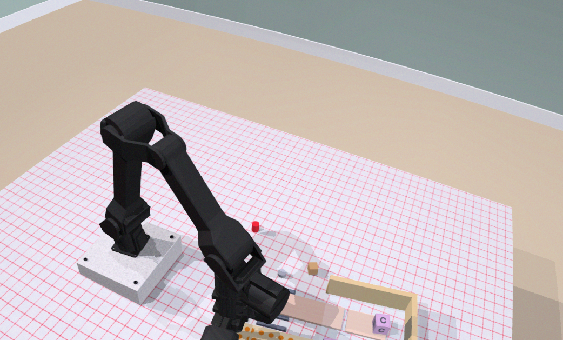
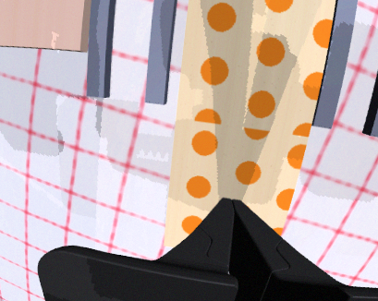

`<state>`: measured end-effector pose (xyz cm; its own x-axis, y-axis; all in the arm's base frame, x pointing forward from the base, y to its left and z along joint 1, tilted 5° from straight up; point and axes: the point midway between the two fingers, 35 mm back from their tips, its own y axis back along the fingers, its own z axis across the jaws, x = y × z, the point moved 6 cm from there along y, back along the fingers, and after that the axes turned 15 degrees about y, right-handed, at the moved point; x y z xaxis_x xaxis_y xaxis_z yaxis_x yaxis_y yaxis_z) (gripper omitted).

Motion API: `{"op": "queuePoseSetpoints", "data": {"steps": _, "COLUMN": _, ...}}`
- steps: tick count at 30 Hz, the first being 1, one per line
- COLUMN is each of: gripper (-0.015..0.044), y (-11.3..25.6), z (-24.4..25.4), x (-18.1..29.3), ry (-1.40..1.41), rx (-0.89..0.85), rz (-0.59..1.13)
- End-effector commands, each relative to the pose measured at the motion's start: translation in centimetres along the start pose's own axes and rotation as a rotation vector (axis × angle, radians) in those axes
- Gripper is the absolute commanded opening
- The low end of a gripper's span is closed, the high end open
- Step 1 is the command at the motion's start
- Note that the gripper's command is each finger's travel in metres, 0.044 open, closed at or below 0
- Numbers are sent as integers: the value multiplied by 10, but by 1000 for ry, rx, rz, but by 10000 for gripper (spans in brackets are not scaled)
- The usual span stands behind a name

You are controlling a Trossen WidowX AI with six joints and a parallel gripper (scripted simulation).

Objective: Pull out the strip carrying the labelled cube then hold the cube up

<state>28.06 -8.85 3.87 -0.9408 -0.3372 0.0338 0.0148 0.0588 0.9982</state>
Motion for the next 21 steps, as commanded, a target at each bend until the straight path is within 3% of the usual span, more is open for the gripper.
{"op": "queuePoseSetpoints", "data": {"steps": 1, "gripper": 0, "y": -6, "z": 5, "x": 13, "ry": 4, "rx": -15, "rz": 29}}
{"op": "queuePoseSetpoints", "data": {"steps": 21, "gripper": 0, "y": -6, "z": 12, "x": 40, "ry": 4, "rx": -15, "rz": 31}}
